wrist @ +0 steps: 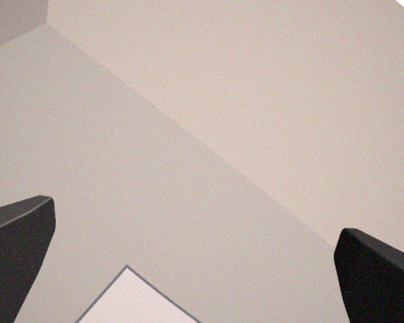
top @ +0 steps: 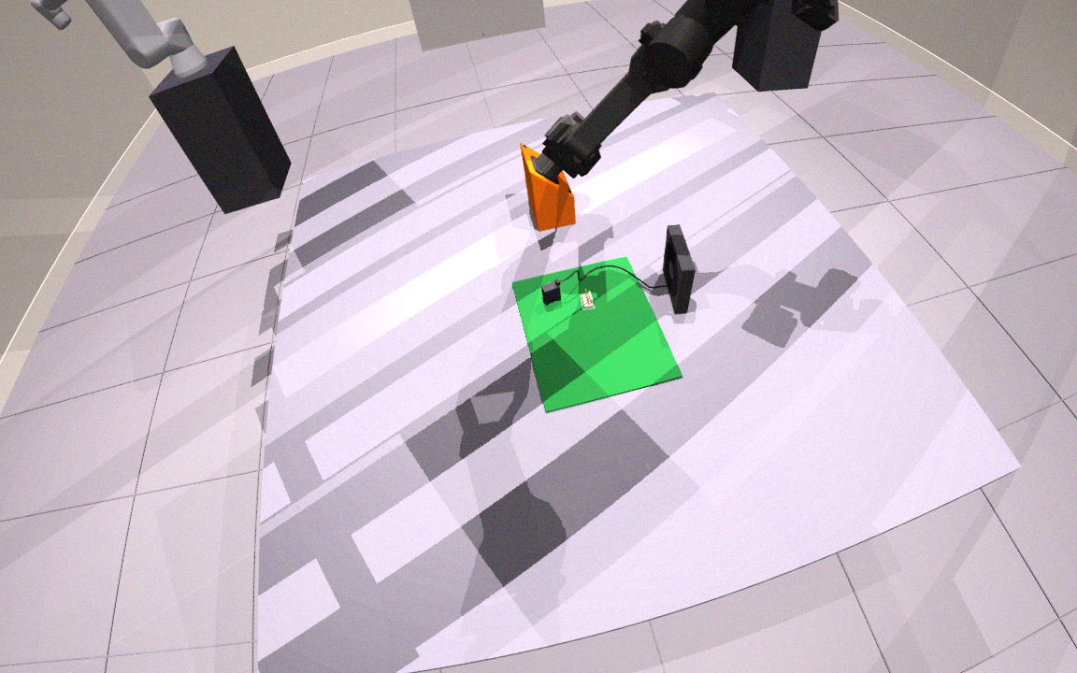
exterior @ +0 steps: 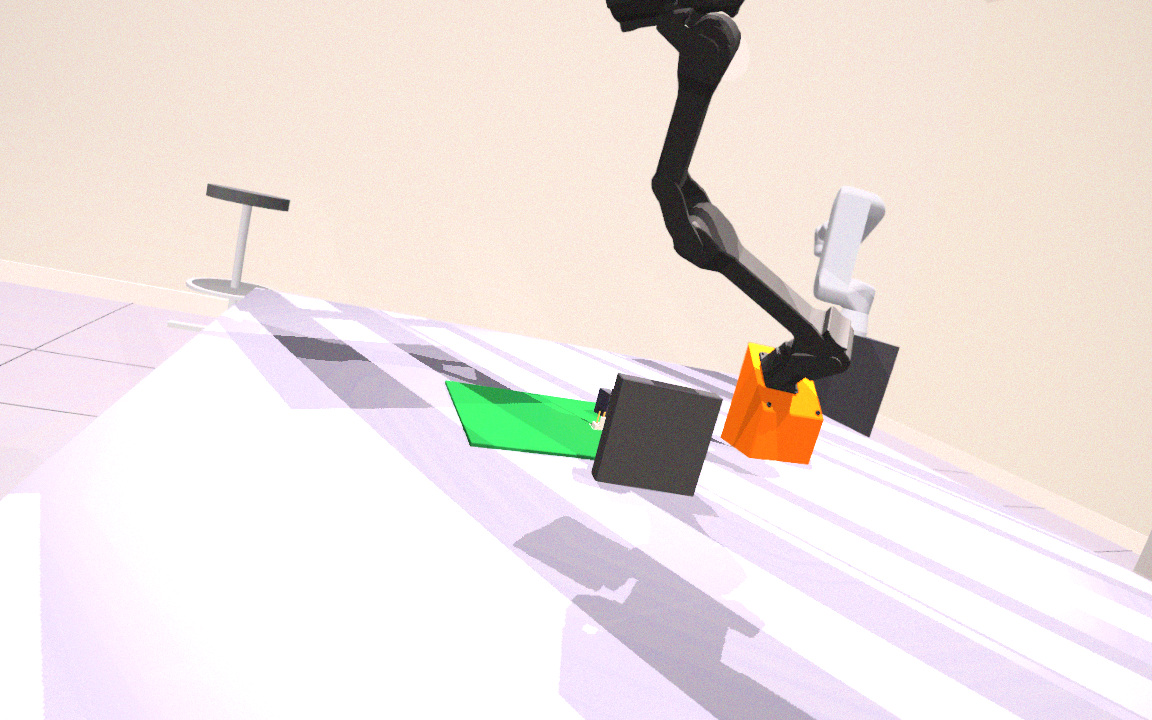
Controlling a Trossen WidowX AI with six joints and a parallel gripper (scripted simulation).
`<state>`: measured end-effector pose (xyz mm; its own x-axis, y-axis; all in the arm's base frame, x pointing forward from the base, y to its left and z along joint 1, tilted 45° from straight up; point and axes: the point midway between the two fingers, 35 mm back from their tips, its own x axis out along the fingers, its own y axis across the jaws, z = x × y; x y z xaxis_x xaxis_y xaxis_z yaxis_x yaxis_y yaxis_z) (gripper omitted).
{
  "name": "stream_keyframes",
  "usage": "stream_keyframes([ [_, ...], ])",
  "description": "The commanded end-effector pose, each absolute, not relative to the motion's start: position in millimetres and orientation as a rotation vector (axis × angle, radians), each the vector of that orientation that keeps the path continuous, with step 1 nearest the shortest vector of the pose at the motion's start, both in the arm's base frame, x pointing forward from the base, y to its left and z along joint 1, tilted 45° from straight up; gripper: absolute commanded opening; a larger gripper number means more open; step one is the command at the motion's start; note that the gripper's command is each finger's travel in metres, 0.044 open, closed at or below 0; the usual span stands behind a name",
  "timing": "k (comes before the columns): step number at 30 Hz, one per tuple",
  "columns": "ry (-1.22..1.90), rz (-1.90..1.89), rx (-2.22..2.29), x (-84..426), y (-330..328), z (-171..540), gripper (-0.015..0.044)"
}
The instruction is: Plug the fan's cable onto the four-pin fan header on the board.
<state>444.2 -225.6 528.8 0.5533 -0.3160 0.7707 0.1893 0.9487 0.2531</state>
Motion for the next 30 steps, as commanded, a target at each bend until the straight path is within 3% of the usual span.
stream_keyframes([
  [1, -0.939, -0.3, 0.147, 444, -226, 529, 0.0426],
  [7, -1.01, -0.312, 0.142, 415, -235, 547, 0.044],
  [19, -1.39, -0.272, 0.121, 249, -251, 629, 0.044],
  [30, -1.69, -0.093, -0.017, 99, -197, 681, 0.044],
])
